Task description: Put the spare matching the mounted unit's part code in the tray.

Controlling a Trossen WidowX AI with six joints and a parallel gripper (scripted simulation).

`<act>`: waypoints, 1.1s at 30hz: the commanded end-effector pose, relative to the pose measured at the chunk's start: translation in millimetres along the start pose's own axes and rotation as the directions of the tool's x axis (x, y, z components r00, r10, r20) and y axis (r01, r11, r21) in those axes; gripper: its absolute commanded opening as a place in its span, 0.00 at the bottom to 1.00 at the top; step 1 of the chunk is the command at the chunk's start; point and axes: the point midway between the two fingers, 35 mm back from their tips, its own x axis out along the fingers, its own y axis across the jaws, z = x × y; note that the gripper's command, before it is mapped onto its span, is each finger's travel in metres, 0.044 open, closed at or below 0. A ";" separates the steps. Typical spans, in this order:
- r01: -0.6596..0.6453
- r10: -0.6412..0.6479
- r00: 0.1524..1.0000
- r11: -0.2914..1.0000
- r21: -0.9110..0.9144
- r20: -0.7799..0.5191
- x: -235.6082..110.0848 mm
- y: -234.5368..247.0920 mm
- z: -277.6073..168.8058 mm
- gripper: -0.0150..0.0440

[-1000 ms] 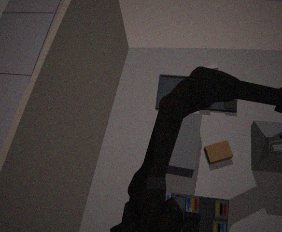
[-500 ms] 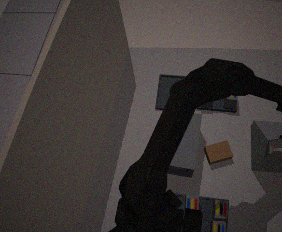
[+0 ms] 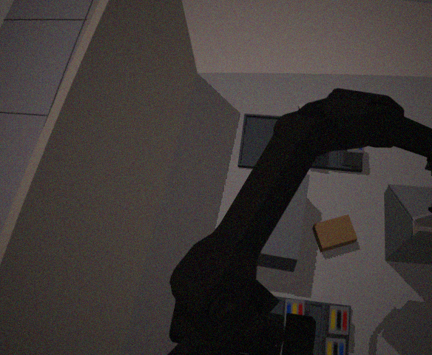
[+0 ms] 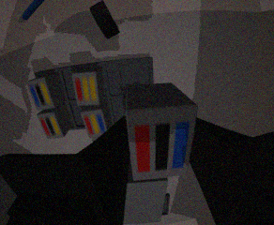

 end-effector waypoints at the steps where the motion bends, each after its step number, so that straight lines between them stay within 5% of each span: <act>1: -0.002 0.002 1.000 1.000 0.006 0.008 -21.3 1.4 -1.0 0.25; 33: 0.005 -0.004 0.999 1.000 -0.013 0.053 -36.5 -68.7 -187.6 0.25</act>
